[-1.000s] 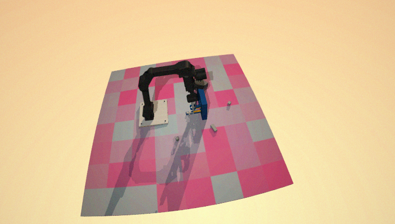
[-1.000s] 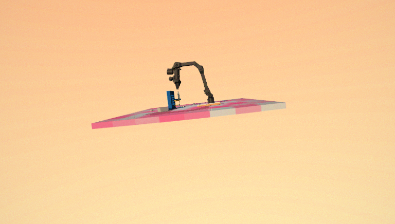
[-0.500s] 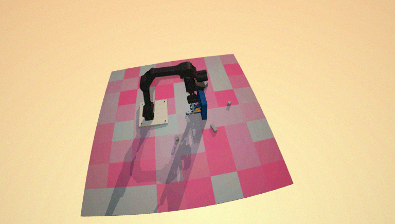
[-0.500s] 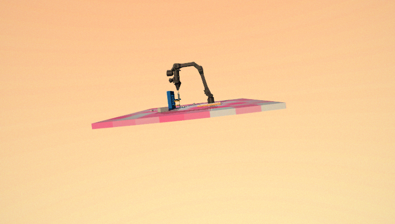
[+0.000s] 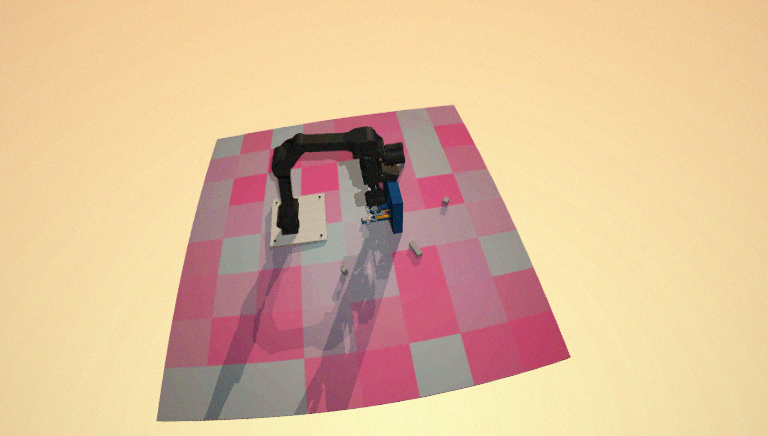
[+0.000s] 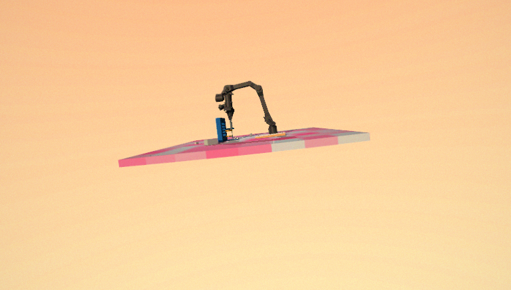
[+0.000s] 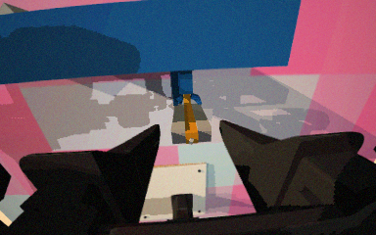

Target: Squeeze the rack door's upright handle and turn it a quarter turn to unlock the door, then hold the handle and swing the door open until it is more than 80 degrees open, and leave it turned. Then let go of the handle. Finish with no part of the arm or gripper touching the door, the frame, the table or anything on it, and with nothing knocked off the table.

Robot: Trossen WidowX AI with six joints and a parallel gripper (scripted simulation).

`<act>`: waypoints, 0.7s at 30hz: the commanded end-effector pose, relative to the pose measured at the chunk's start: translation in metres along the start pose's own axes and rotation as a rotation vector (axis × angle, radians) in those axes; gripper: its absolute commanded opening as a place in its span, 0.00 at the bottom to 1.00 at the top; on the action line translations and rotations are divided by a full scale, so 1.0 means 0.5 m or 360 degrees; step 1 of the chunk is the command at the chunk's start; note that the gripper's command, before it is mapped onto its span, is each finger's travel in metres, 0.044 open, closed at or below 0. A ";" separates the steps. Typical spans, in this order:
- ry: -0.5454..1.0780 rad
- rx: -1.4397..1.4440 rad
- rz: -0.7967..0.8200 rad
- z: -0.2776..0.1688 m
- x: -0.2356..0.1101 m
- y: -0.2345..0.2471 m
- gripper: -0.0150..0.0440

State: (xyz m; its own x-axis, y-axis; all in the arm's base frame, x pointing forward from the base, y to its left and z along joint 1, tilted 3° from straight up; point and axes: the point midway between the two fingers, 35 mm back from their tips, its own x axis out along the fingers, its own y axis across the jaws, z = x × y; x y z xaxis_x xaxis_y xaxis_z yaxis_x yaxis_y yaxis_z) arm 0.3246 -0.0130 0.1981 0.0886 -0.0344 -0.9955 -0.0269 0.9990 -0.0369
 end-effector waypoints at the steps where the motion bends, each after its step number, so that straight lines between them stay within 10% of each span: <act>1: 0.0011 -0.0009 -0.0007 -0.001 0.016 -0.001 0.73; 18: 0.0034 -0.0008 -0.0007 -0.006 0.067 -0.001 0.73; 21: 0.0034 -0.0008 -0.0007 -0.006 0.067 -0.001 0.60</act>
State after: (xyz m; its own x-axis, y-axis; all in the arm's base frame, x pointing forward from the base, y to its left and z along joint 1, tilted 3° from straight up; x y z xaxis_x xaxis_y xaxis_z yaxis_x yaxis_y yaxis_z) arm 0.3249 -0.0141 0.1666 0.0686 -0.0353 -0.9970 -0.0266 0.9990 -0.0372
